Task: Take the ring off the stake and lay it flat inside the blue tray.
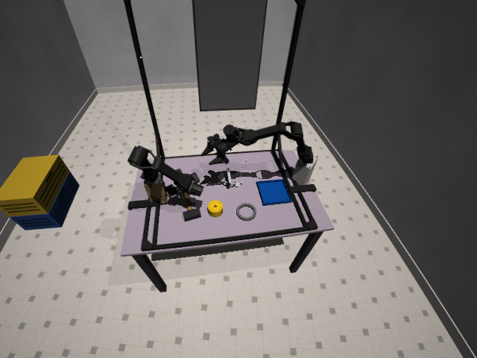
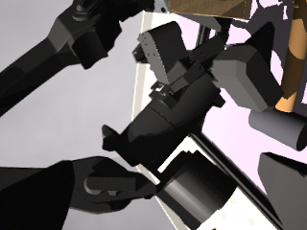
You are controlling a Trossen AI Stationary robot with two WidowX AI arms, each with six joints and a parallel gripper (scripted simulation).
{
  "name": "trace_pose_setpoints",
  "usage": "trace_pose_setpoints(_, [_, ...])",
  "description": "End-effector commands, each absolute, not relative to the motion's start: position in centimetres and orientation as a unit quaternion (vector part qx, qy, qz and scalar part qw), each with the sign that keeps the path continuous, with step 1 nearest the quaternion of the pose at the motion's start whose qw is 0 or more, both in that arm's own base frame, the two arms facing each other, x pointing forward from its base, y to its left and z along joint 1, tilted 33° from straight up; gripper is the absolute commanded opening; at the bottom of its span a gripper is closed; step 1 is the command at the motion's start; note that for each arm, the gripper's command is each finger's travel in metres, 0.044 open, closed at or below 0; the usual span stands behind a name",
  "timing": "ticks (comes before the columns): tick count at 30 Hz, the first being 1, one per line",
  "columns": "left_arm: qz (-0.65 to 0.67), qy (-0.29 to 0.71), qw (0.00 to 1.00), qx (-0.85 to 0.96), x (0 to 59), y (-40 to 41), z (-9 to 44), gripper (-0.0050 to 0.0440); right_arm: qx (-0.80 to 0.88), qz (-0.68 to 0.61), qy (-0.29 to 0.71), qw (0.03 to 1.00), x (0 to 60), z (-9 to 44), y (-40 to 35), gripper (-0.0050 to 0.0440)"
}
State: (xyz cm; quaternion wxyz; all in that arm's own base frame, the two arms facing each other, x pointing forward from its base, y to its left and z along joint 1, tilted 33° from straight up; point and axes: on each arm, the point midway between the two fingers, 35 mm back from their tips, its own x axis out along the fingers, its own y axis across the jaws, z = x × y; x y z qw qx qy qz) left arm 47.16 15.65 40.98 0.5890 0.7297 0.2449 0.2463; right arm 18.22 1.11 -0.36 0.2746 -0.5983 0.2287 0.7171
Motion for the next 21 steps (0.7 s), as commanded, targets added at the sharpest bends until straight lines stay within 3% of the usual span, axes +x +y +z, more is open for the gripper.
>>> trace_pose_setpoints(1, [0.246, 0.245, 0.589, 0.73, 47.2, 15.6, 41.0, 0.04, -0.598, 0.717, 0.229, 0.275, 18.2, -0.4, 1.1, 0.04])
trace_pose_setpoints(17, [0.246, 0.245, 0.589, 0.73, 47.2, 15.6, 41.0, 0.04, -0.598, 0.717, 0.229, 0.275, 18.2, -0.4, 1.1, 0.04])
trace_pose_setpoints(21, [0.242, 0.243, 0.624, 0.702, 47.4, 15.5, 39.2, 0.0304, -0.602, 0.678, 0.271, 0.323, 19.4, 1.1, 1.0, 0.04])
